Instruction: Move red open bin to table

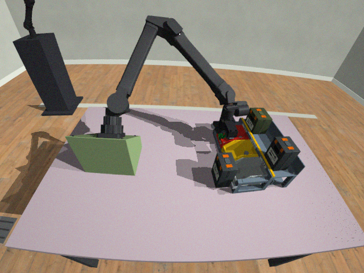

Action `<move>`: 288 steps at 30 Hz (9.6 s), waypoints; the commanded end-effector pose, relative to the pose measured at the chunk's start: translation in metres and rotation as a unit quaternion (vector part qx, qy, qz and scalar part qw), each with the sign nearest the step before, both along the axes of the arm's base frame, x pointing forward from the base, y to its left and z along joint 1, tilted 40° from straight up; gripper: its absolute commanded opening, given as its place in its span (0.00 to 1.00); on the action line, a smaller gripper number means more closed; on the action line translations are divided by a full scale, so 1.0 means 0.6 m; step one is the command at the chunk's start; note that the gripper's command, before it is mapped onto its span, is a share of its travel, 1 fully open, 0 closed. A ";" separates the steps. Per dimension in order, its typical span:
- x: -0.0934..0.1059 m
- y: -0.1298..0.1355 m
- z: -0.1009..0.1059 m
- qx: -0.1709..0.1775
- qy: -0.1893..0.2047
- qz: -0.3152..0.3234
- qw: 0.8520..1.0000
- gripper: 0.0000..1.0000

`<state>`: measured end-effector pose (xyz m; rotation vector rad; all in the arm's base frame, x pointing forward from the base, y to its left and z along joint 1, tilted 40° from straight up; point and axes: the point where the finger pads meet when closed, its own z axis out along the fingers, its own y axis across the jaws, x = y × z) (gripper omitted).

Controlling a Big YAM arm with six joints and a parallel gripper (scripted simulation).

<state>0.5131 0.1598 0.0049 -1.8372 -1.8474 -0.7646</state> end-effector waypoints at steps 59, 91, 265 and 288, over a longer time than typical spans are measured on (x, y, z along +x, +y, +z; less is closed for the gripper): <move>-0.003 0.007 -0.017 -0.001 0.011 -0.001 1.000 0.00; -0.002 -0.010 -0.014 -0.002 0.013 -0.005 1.000 0.00; 0.025 -0.050 0.071 0.001 -0.024 -0.008 1.000 0.00; 0.025 -0.050 0.071 0.001 -0.025 -0.008 1.000 0.00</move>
